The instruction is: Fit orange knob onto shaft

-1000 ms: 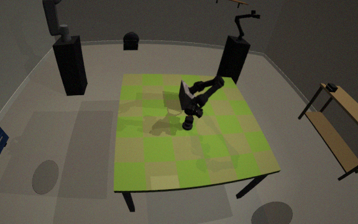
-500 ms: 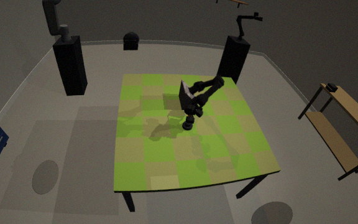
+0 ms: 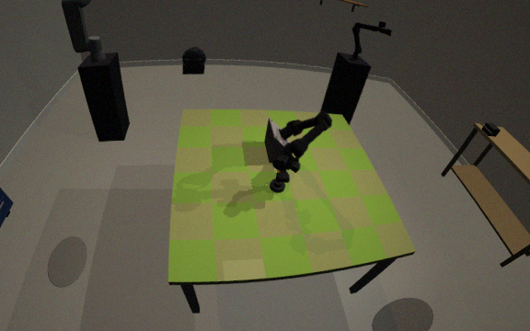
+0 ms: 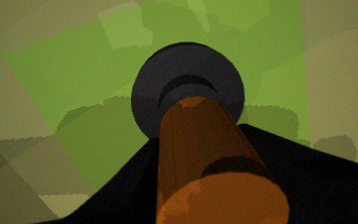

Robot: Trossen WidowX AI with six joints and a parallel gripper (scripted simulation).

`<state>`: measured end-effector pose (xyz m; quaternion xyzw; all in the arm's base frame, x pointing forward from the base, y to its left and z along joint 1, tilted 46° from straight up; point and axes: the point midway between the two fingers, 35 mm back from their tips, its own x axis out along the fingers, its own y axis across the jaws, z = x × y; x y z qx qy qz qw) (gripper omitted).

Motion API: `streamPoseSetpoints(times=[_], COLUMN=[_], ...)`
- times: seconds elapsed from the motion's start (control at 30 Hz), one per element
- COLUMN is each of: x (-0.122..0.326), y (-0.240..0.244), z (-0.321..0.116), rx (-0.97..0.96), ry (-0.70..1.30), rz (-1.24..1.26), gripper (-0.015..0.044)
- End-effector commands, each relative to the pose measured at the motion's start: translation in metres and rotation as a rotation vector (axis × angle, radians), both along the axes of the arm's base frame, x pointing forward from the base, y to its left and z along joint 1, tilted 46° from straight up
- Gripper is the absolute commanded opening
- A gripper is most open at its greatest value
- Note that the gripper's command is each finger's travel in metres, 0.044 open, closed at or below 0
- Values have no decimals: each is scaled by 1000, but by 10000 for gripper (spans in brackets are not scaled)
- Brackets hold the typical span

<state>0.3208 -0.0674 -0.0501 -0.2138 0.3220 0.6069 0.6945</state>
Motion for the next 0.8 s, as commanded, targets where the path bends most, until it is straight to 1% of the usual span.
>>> streamPoseSetpoints(times=[0.0, 0.67, 0.77], x=[1, 0, 0], y=[1, -2, -2], z=[-1, 3, 3], rx=[1, 1, -2], ry=[-8, -7, -46], rz=[3, 3, 42], gripper=[0, 0, 0])
